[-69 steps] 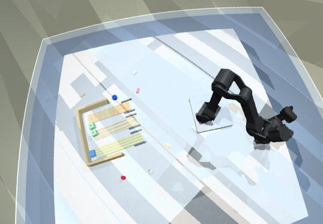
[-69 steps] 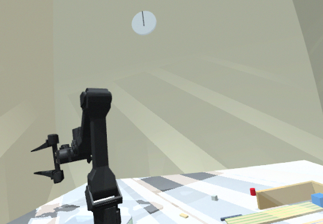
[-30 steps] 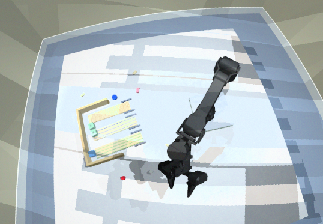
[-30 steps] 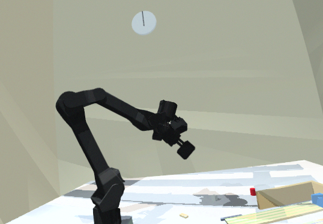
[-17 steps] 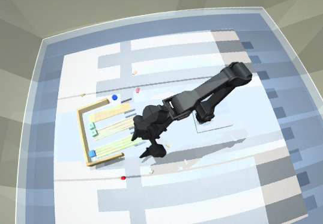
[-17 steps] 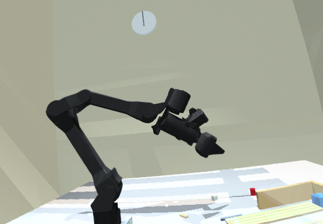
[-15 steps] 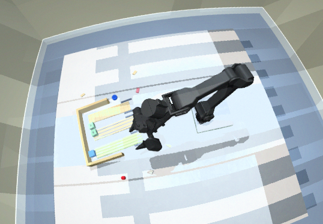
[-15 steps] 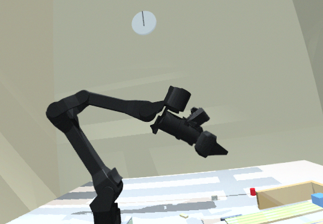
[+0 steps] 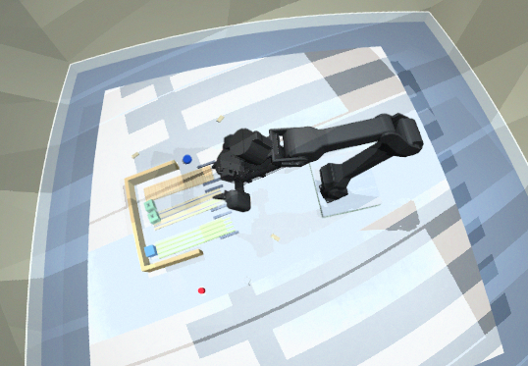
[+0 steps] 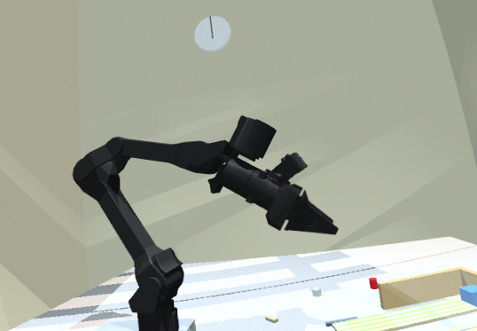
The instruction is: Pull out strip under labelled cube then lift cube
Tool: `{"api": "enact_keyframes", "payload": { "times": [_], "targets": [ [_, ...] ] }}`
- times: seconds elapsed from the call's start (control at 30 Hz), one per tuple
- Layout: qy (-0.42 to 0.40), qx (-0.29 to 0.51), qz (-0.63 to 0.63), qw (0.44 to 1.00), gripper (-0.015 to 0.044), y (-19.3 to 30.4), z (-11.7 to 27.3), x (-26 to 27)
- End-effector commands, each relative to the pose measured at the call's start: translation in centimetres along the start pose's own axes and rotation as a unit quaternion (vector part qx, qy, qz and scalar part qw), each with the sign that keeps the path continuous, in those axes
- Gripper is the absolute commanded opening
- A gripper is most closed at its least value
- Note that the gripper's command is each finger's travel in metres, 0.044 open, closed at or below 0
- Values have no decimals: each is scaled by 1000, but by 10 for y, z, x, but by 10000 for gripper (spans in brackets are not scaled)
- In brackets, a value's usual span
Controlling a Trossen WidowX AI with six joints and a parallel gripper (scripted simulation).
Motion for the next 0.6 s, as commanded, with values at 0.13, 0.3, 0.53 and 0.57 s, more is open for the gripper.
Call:
{"api": "enact_keyframes", "payload": {
  "times": [0.13, 0.3, 0.53, 0.57],
  "targets": [
    [3, 34, 13, 999, 321, -6, -8, -3],
    [-5, 153, 51, 987, 190, -20, -42, -8],
    [-33, 303, 97, 947, 6, -26, -96, -17],
    [-39, 324, 103, 940, 0, -26, -104, -18]
  ]
}}
Point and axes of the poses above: the point midway between the two fingers, 35 mm back from their tips, its own z axis back along the fingers, its own x axis across the jaws, y = z × x, the point moved 9 cm from there along z, back along the fingers, and after that the axes turned 3 degrees about z, right-handed, at the moved point
